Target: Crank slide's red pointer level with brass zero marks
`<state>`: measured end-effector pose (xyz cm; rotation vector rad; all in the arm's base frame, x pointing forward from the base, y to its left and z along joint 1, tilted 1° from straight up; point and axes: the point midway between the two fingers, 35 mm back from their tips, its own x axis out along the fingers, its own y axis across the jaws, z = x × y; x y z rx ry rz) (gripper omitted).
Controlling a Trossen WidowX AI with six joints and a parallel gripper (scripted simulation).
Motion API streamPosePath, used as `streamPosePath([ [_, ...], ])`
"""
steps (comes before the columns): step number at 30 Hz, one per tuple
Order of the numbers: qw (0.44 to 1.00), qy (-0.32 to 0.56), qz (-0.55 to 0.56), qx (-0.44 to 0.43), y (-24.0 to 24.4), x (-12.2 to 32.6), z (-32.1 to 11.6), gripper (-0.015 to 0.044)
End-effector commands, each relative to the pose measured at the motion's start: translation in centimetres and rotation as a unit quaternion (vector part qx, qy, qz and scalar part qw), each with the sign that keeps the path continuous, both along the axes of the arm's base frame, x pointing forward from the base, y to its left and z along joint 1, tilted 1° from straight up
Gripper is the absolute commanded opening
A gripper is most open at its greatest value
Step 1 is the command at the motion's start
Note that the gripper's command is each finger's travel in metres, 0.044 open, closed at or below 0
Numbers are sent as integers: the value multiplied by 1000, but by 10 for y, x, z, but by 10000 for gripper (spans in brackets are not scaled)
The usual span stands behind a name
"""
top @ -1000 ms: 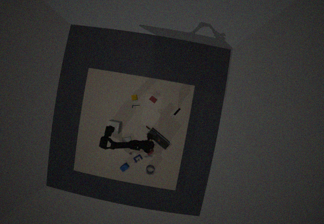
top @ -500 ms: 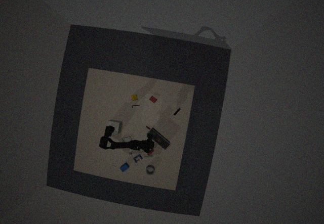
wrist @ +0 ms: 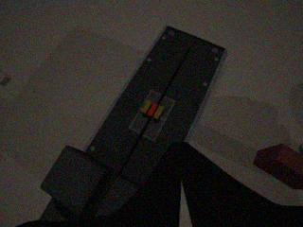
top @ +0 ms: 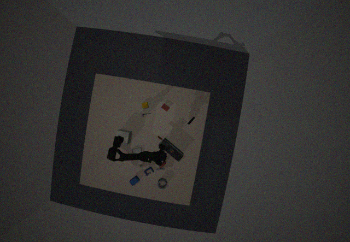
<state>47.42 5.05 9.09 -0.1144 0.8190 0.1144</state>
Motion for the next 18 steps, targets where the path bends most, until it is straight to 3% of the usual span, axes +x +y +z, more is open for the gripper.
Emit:
streamPosePath([
  [1, 1000, 0, 0, 0, 0, 0, 0, 0],
  [18, 1000, 0, 0, 0, 0, 0, 0, 440],
])
